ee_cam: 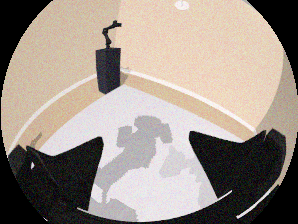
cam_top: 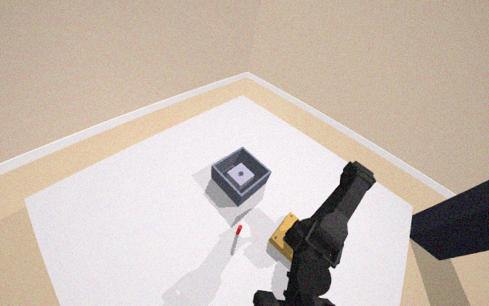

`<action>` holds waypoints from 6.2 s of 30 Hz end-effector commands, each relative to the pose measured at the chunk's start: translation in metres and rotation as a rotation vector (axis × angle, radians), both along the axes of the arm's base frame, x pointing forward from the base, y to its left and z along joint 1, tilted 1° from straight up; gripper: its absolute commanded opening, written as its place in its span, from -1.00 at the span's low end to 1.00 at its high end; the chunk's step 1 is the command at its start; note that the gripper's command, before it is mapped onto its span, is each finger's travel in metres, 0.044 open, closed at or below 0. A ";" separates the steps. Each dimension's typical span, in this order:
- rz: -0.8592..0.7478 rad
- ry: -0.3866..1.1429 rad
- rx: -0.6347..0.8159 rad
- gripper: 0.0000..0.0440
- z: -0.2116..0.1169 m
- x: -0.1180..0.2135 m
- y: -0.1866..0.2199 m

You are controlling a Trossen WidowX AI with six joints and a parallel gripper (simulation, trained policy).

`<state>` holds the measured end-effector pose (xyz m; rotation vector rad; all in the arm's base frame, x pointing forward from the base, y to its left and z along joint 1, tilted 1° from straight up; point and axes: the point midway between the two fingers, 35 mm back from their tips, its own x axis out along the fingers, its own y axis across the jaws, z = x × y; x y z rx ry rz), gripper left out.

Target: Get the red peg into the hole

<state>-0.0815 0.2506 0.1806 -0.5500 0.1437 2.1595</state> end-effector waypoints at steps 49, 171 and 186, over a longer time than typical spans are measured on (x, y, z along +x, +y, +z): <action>-1.499 0.767 -0.668 1.00 -0.038 0.179 -0.038; -3.011 1.036 -0.582 -1.00 -0.058 0.368 -0.217; -3.007 1.043 -0.587 -1.00 -0.080 0.408 -0.271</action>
